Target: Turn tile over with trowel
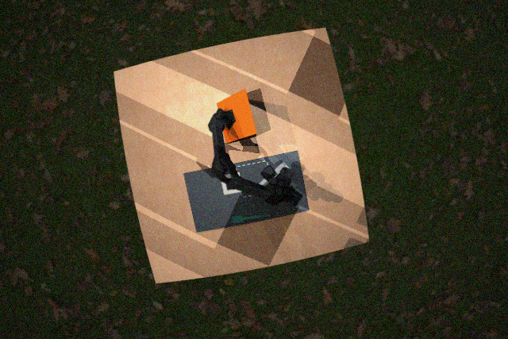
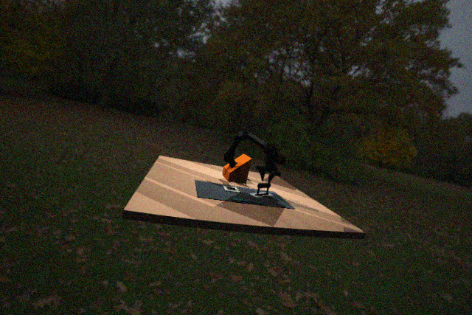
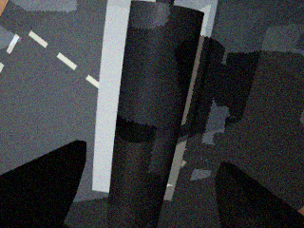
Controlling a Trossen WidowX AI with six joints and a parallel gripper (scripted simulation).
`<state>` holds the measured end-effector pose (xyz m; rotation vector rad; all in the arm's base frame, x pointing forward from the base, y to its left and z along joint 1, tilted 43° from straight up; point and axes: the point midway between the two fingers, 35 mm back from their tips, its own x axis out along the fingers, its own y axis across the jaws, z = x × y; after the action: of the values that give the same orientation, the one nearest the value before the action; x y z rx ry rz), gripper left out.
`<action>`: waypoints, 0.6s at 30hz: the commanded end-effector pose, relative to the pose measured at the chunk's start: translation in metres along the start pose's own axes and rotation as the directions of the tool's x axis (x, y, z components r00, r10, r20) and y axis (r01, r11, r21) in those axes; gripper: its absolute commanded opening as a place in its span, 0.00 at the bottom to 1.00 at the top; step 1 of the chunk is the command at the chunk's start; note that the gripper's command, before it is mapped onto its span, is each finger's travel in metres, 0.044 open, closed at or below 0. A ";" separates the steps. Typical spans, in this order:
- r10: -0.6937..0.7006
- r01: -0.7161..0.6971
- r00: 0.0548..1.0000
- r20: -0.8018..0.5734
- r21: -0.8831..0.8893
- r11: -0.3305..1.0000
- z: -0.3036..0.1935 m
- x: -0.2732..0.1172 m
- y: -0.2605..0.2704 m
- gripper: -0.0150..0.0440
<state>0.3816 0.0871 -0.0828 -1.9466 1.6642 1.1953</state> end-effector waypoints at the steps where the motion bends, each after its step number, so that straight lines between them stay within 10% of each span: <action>1: 0.013 -0.013 1.000 -0.005 -0.008 1.000 -0.001 0.012 0.002 0.71; 18: 0.014 -0.014 1.000 -0.006 -0.007 1.000 -0.001 0.032 0.004 0.62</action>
<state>0.3798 0.0686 -0.1024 -1.9447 1.6698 1.1966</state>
